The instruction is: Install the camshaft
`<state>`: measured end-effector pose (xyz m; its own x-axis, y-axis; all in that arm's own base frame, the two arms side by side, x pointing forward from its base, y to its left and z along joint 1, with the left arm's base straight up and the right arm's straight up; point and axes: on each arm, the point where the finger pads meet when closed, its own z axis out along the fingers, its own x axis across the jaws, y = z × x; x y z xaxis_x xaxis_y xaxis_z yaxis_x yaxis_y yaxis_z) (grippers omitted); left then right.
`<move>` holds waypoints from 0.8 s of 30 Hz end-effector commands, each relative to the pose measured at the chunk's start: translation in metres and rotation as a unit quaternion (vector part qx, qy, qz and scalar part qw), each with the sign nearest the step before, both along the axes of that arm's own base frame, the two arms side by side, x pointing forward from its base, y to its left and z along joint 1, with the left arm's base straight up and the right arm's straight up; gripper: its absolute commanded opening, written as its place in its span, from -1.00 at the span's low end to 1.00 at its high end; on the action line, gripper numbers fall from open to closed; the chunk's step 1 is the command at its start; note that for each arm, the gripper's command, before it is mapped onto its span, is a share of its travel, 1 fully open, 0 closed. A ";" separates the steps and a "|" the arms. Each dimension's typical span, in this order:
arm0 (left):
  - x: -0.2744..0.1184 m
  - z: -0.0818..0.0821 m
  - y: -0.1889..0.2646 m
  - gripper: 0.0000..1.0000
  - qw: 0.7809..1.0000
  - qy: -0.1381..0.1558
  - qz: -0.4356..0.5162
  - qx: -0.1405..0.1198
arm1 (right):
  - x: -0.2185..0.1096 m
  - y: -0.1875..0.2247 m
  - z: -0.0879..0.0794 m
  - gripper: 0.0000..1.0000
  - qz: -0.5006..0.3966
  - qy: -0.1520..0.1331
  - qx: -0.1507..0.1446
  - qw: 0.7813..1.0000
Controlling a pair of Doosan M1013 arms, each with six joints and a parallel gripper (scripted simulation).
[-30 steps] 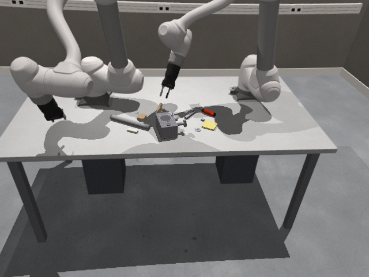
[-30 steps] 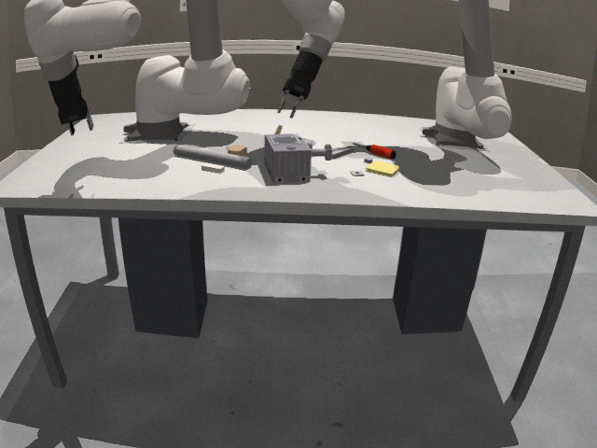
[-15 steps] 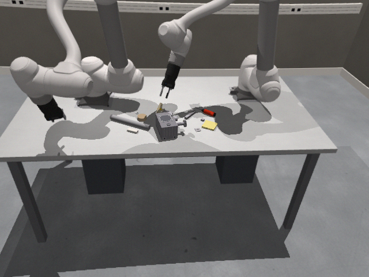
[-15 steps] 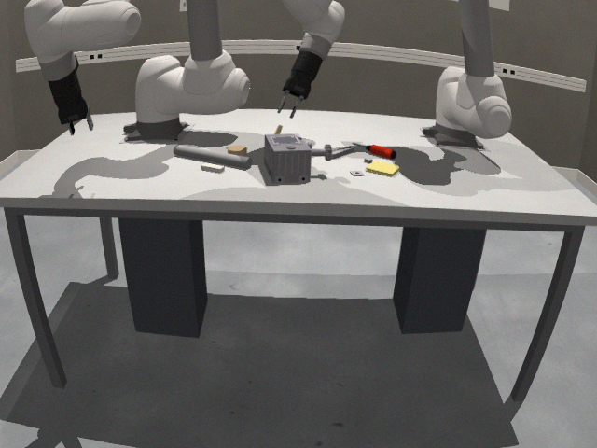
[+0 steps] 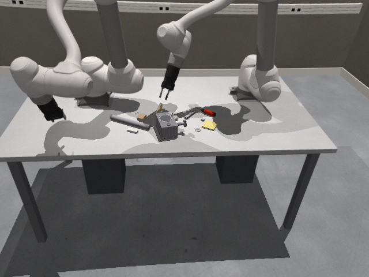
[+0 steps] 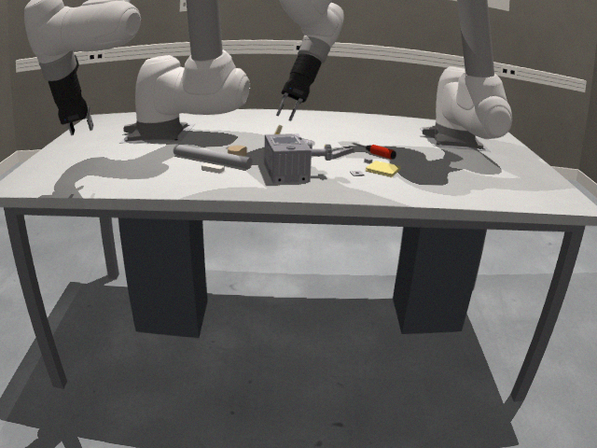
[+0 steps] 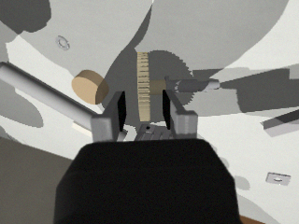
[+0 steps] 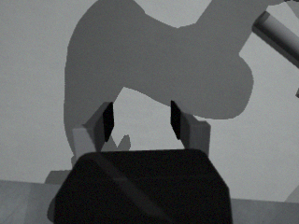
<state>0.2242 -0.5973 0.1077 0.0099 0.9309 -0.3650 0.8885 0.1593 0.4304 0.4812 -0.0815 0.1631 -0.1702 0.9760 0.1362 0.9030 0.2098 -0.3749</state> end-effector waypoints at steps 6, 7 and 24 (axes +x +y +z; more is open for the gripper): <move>0.008 -0.013 -0.006 0.40 1.000 0.000 0.000 -0.001 | 0.000 0.000 0.001 1.00 0.000 -0.001 0.000 1.000; 0.009 -0.015 -0.007 0.40 1.000 0.000 0.000 -0.001 | 0.000 0.000 0.001 1.00 0.000 -0.001 0.000 1.000; 0.022 -0.038 -0.016 0.40 1.000 0.000 0.000 -0.001 | 0.000 0.000 0.001 1.00 0.000 -0.001 0.000 1.000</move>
<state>0.2454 -0.6125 0.0697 0.0098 0.9310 -0.3649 0.8884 0.1594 0.4305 0.4812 -0.0815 0.1631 -0.1702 0.9760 0.1362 0.9030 0.2098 -0.3749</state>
